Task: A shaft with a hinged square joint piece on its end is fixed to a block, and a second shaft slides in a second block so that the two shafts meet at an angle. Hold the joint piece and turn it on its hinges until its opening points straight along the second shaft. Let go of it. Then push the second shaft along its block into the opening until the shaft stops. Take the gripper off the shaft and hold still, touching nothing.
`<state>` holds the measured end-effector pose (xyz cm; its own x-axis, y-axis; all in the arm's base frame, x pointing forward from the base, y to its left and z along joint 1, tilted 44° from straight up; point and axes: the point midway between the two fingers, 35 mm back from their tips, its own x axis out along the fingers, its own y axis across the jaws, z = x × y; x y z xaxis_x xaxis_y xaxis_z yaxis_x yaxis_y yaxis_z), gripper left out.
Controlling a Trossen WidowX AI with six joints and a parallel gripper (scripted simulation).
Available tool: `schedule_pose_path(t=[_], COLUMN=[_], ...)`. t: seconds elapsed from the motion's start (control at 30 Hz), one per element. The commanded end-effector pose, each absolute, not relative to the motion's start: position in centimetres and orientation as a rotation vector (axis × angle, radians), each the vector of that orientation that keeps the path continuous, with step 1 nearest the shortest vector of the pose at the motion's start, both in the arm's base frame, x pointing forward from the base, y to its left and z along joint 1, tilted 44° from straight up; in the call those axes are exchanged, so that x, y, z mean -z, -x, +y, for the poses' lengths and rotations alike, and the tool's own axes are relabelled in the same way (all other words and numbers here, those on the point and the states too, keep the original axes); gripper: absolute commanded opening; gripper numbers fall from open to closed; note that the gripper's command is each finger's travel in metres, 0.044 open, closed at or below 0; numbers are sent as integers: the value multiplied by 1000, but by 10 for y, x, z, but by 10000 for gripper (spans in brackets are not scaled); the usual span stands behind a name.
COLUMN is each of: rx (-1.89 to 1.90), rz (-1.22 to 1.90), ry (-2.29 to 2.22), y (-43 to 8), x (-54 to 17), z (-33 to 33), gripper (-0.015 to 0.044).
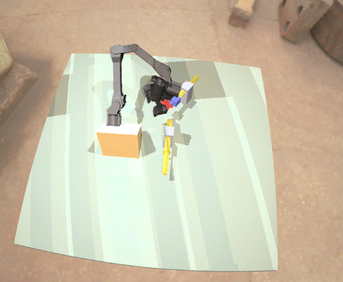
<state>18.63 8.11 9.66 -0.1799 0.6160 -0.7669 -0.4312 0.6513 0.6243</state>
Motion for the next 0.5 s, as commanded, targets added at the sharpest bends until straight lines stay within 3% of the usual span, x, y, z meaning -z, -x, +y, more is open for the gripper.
schedule_pose_path(t=[0.0,0.47], rx=[-943,-945], rz=[1474,1471], ry=[-163,-163], y=[-200,-240], x=[-102,-115], z=[87,103], gripper=[440,440])
